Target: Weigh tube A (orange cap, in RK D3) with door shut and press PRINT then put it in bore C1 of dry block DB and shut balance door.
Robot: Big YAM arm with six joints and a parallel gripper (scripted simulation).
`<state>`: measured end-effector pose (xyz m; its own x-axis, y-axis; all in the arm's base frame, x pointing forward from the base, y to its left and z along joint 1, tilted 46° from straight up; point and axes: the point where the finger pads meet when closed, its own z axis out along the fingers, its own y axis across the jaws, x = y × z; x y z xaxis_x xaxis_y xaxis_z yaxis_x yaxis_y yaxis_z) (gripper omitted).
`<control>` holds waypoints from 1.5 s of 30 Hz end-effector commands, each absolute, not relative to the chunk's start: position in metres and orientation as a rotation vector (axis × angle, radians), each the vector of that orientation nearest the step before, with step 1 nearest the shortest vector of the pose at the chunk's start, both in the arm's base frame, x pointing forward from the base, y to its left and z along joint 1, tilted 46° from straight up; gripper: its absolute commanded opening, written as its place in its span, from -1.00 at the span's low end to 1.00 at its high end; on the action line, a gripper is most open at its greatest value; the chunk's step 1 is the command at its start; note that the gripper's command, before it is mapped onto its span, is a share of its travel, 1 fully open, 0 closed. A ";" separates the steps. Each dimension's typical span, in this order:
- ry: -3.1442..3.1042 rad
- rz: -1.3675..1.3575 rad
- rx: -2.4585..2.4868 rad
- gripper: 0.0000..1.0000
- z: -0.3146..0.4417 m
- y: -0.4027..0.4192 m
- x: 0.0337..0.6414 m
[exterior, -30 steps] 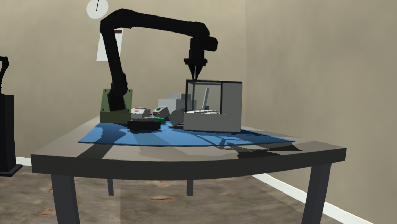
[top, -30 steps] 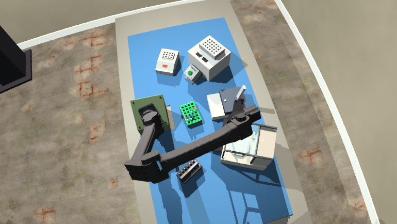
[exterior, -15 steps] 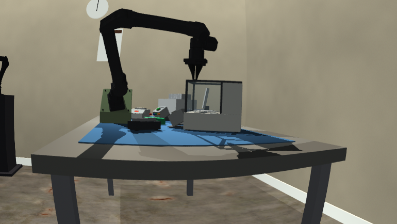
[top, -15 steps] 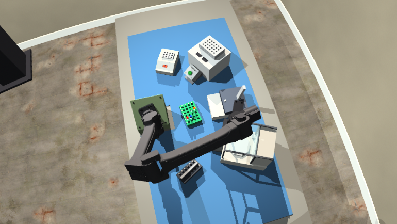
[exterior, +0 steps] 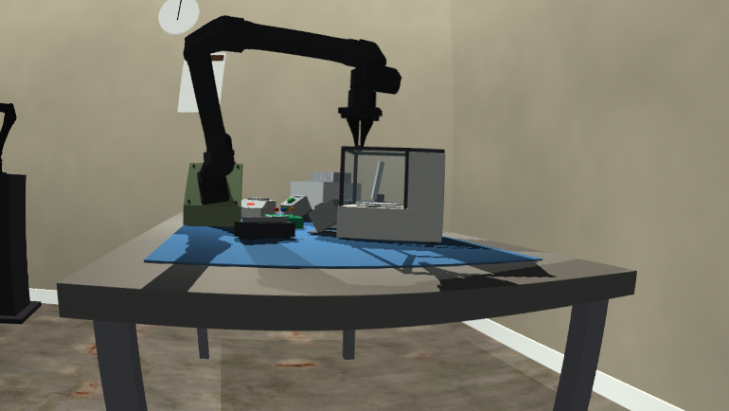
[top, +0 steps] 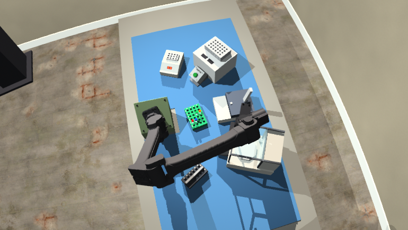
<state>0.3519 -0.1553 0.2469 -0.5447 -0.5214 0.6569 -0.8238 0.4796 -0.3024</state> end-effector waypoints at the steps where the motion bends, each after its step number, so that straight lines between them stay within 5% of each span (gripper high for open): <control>1: -2.271 0.863 1.092 -0.88 0.260 -0.167 0.370; 45: -2.267 0.861 1.092 -0.88 0.272 -0.187 0.402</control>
<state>0.3853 -0.1748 0.2591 -0.5444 -0.5214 0.6571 -0.8238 0.4802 -0.3013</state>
